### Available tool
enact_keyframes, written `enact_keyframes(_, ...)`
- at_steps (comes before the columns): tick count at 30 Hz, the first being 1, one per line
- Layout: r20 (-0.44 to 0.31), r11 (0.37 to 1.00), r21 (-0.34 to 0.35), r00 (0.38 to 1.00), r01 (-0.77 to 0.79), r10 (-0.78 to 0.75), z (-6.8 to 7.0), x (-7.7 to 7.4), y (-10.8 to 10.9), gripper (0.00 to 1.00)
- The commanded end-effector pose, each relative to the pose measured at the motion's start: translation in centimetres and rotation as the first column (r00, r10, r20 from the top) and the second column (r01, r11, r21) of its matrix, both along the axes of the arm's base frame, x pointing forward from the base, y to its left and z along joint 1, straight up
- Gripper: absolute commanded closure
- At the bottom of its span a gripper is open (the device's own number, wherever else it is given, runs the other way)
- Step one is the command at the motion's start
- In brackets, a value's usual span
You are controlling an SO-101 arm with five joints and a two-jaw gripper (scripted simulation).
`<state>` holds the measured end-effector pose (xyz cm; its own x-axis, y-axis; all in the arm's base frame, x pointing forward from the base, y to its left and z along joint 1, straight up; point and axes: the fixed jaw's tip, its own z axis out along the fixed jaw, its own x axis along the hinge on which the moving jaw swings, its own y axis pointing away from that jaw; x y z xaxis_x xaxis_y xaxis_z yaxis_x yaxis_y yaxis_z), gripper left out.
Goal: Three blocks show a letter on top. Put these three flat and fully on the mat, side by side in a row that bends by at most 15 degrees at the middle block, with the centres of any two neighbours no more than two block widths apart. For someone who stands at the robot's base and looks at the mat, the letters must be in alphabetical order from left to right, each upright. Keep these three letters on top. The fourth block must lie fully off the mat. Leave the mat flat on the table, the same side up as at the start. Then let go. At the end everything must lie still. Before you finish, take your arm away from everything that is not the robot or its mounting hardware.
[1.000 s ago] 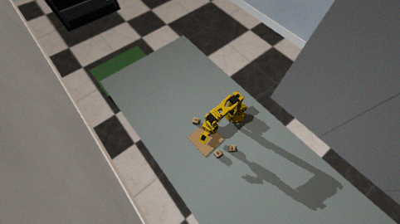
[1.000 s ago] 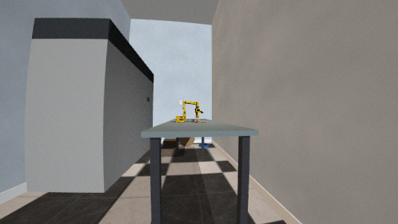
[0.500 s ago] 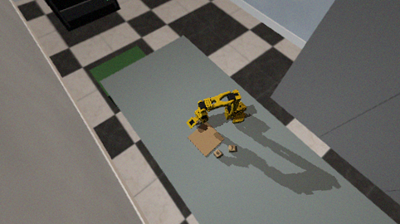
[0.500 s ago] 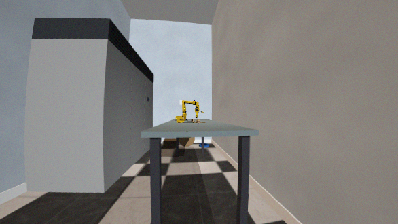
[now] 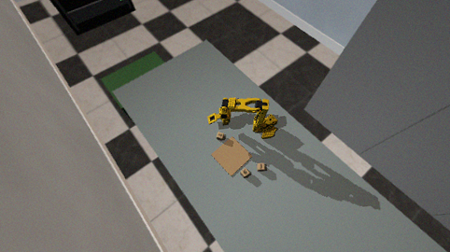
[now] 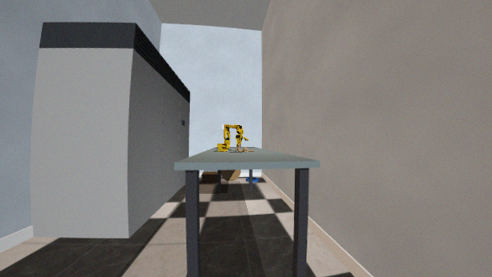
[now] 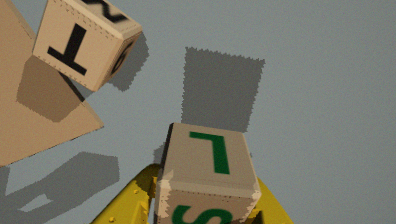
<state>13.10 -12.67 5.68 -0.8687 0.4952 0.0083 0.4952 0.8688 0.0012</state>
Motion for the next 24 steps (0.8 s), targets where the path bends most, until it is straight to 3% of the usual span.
enact_keyframes(1, 0.077, 0.994, -0.079, 0.995, 0.074, -0.067, 1.47, -0.08, -1.78, 1.00)
enact_keyframes(24, 0.077, 0.993, -0.079, 0.993, 0.092, -0.086, 1.44, -0.35, -2.03, 1.00)
